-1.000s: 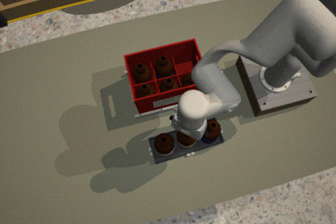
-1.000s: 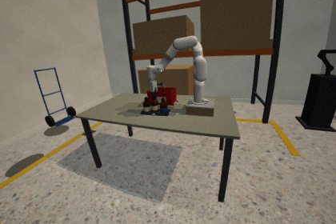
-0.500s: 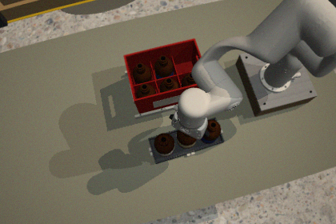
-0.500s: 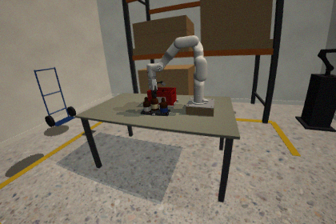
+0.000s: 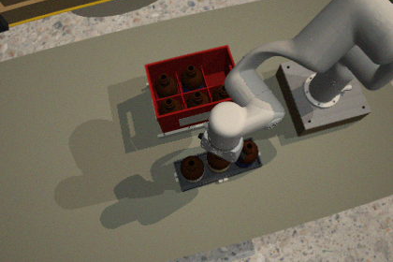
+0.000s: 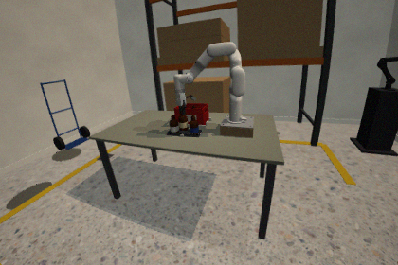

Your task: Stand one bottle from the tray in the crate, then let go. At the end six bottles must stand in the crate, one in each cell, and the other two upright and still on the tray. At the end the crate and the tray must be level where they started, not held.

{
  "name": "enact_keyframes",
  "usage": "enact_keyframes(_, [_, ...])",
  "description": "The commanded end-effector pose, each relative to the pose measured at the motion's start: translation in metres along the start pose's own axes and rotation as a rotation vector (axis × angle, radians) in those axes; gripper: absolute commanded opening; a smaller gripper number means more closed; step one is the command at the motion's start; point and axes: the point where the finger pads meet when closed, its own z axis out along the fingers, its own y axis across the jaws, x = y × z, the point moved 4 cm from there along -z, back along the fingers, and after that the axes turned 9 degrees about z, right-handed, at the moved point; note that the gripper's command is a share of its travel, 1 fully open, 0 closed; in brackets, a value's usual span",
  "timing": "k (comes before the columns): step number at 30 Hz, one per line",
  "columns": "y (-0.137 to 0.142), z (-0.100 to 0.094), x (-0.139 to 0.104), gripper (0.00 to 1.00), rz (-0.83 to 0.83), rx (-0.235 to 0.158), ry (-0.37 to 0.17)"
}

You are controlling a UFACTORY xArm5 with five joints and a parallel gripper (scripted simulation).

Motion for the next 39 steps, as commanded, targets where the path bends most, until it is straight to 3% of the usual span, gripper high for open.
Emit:
enact_keyframes(1, [-0.0004, -0.0018, -0.0011, 0.00, 0.000, 0.001, -0.004])
enact_keyframes(39, [-0.0007, -0.0110, -0.0009, 0.00, 0.000, 0.001, -0.004])
